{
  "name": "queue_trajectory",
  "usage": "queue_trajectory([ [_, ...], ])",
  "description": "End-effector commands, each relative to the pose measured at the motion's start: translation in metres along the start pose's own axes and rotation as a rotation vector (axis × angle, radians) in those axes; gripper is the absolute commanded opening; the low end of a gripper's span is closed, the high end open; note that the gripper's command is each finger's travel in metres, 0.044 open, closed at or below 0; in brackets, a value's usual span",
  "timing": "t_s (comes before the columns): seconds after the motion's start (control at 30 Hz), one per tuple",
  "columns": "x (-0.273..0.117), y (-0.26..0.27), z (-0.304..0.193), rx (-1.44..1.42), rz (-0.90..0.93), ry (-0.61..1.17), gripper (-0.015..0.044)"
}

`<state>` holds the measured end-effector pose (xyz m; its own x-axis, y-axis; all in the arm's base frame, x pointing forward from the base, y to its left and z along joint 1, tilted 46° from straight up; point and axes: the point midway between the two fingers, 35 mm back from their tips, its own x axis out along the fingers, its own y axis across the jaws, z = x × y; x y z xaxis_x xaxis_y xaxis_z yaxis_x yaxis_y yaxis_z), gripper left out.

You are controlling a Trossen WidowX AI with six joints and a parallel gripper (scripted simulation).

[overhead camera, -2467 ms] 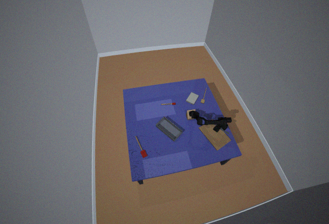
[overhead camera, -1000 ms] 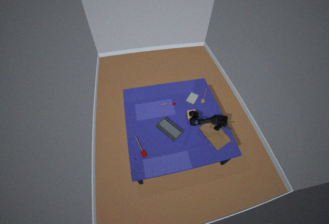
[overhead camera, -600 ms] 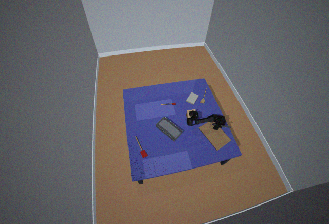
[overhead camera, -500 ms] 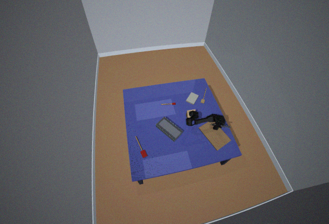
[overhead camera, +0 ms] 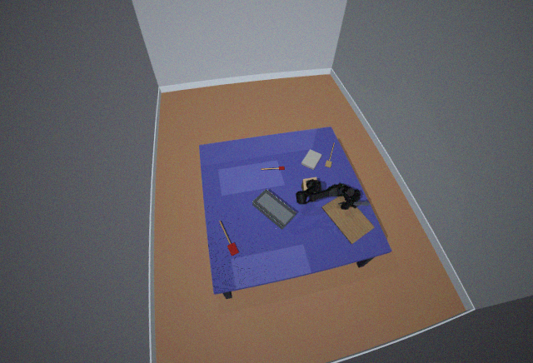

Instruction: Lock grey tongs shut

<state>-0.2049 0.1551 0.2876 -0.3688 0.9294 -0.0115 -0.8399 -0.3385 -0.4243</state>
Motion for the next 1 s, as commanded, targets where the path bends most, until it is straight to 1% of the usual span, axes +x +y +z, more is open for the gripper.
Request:
queue_trajectory([
  [0.0, -0.0051, -0.0065, -0.0048, 0.002, -0.028, -0.037, -0.015],
  [0.97, -0.008, -0.0103, -0.0089, 0.002, -0.044, -0.056, -0.015],
])
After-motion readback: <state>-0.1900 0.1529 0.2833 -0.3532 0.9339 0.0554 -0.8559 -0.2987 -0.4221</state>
